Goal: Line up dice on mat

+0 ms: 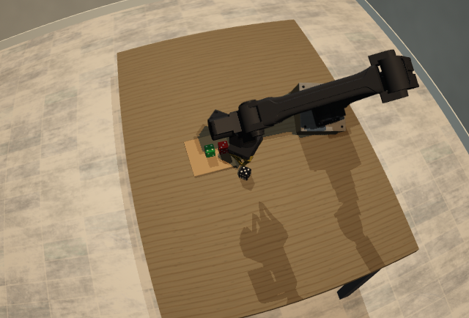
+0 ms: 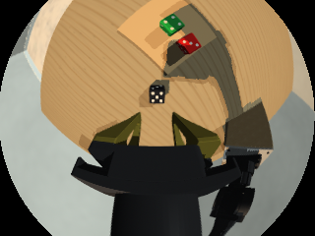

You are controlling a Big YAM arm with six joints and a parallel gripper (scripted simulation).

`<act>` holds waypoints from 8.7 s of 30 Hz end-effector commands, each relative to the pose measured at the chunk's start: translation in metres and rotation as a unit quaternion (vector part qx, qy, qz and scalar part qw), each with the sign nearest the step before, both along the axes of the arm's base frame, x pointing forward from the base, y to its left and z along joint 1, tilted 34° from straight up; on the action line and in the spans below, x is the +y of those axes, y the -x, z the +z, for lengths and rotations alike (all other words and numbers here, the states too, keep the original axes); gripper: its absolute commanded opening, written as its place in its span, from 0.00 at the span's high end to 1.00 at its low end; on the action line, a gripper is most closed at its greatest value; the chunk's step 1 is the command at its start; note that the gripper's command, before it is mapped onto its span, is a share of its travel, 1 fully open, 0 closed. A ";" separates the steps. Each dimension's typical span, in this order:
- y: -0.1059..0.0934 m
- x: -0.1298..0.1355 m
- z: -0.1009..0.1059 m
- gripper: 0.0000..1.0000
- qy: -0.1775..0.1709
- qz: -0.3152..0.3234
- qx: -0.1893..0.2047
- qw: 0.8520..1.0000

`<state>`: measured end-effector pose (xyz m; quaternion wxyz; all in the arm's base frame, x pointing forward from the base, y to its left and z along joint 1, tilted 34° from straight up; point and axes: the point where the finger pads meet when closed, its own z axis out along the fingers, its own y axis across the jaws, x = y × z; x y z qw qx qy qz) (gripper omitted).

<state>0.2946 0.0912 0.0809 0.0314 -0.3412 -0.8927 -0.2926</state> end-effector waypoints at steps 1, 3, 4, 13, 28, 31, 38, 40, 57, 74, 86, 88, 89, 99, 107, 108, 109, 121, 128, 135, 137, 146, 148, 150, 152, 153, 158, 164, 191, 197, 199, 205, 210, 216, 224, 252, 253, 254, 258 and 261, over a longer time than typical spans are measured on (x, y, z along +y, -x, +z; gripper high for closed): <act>-0.009 -0.003 0.004 0.55 0.002 -0.008 -0.003 1.000; -0.009 -0.003 0.004 0.55 0.002 -0.008 -0.003 1.000; -0.009 -0.003 0.004 0.55 0.002 -0.008 -0.003 1.000; -0.009 -0.003 0.004 0.55 0.002 -0.008 -0.003 1.000; -0.002 0.003 -0.005 0.55 0.002 -0.001 0.002 1.000; -0.003 0.004 -0.006 0.55 0.002 -0.001 0.002 1.000; -0.003 0.008 -0.012 0.55 0.002 -0.001 0.002 1.000; -0.004 0.009 -0.013 0.55 0.002 -0.001 0.002 1.000; -0.006 0.022 -0.032 0.55 0.002 -0.001 0.002 1.000; -0.011 0.028 -0.044 0.55 0.002 -0.006 0.002 1.000; -0.008 0.030 -0.046 0.55 0.002 -0.003 0.003 1.000; -0.008 0.030 -0.046 0.55 0.002 -0.003 0.003 1.000; -0.008 0.030 -0.046 0.55 0.002 -0.003 0.003 1.000; -0.008 0.030 -0.046 0.55 0.002 -0.003 0.003 1.000; -0.008 0.030 -0.046 0.55 0.002 -0.003 0.003 1.000; -0.008 0.030 -0.046 0.55 0.002 -0.003 0.003 1.000; -0.008 0.030 -0.046 0.55 0.002 -0.003 0.003 1.000; -0.008 0.029 -0.047 0.55 0.002 -0.003 0.003 1.000; -0.008 0.025 -0.047 0.55 0.003 -0.004 0.001 1.000; -0.010 0.023 -0.046 0.55 0.003 -0.005 -0.003 1.000; -0.010 0.023 -0.046 0.55 0.003 -0.005 -0.003 1.000; -0.010 0.023 -0.046 0.55 0.003 -0.005 -0.003 1.000; -0.010 0.023 -0.046 0.55 0.003 -0.005 -0.003 1.000; -0.010 0.023 -0.046 0.55 0.003 -0.005 -0.003 1.000; -0.010 0.023 -0.046 0.55 0.003 -0.005 -0.003 1.000; -0.010 0.023 -0.046 0.55 0.003 -0.005 -0.003 1.000; -0.010 0.023 -0.046 0.55 0.003 -0.005 -0.003 1.000; -0.010 0.023 -0.046 0.55 0.003 -0.005 -0.003 1.000; -0.022 0.023 -0.038 0.55 0.002 -0.006 -0.013 1.000; -0.022 0.023 -0.038 0.55 0.002 -0.006 -0.013 1.000; -0.022 0.023 -0.038 0.55 0.002 -0.006 -0.013 1.000; -0.022 0.023 -0.038 0.55 0.002 -0.006 -0.013 1.000; -0.022 0.023 -0.038 0.55 0.002 -0.006 -0.013 1.000; -0.022 0.023 -0.038 0.55 0.002 -0.006 -0.013 1.000; -0.025 0.023 -0.036 0.55 0.001 -0.006 -0.015 1.000; -0.026 0.023 -0.036 0.55 0.001 -0.006 -0.015 1.000; -0.026 0.023 -0.036 0.55 0.001 -0.006 -0.015 1.000; -0.026 0.023 -0.036 0.55 0.001 -0.006 -0.015 1.000; -0.026 0.023 -0.036 0.55 0.001 -0.006 -0.015 1.000; -0.026 0.023 -0.036 0.55 0.001 -0.006 -0.015 1.000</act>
